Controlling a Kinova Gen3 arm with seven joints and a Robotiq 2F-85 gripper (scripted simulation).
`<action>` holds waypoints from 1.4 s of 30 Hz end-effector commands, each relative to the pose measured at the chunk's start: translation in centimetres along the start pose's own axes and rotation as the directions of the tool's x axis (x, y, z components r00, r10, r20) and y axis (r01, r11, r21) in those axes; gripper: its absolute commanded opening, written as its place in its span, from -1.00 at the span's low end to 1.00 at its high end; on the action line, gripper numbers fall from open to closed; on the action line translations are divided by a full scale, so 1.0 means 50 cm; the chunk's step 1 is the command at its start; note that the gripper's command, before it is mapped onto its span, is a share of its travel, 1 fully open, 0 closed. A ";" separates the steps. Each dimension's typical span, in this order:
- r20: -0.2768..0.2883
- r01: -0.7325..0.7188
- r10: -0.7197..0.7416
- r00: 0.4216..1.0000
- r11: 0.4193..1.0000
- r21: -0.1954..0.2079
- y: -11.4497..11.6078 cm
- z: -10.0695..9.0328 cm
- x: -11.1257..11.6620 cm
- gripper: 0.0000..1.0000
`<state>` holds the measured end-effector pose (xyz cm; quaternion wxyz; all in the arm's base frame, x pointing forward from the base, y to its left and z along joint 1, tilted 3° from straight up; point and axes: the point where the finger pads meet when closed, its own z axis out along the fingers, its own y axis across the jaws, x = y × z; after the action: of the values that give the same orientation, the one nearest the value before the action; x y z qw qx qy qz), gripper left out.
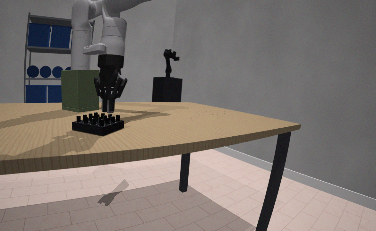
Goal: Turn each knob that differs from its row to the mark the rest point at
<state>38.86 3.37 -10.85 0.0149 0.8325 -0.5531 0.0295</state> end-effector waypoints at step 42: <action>0.012 -0.144 0.144 0.990 0.990 0.007 -0.018 -0.054 -0.006 -0.62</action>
<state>39.15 3.86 -8.40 0.0093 0.8027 -0.5955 0.0298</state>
